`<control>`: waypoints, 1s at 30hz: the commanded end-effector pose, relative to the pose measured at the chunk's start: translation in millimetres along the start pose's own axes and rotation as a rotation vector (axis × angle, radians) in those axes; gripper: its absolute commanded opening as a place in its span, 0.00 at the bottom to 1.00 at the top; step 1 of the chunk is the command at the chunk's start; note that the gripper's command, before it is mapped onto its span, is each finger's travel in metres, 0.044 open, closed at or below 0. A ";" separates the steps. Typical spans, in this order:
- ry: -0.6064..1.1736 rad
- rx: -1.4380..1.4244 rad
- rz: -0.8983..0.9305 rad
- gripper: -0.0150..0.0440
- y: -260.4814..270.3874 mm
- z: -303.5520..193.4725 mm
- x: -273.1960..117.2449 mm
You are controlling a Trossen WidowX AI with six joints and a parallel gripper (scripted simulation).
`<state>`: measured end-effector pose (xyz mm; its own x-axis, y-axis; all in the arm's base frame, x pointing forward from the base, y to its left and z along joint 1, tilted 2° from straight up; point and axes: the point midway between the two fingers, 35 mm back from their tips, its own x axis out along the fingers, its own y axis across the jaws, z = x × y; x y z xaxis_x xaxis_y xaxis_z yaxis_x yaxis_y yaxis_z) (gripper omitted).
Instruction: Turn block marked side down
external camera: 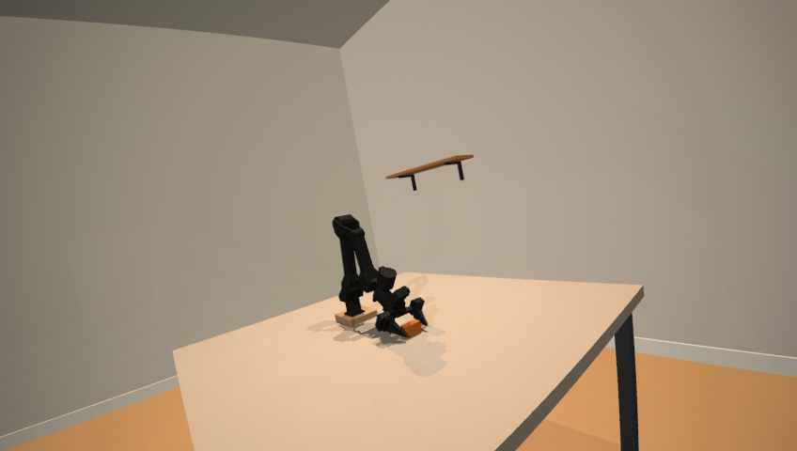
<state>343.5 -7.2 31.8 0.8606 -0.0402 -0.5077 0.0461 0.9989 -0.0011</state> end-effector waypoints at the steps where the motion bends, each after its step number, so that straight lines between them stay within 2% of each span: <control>1: 0.230 0.000 0.001 1.00 0.2 29.2 -19.5; 8: 0.305 0.003 0.002 1.00 -0.2 56.2 -52.0; 12: 0.410 0.002 0.001 1.00 -0.9 45.9 -70.4; 27: 0.415 0.002 0.001 1.00 -0.9 45.6 -71.7; 30: 0.465 0.001 0.001 1.00 -0.8 50.4 -69.4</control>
<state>307.1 -7.1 105.6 0.5776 -0.0322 -0.8157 0.0448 0.9990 -0.0077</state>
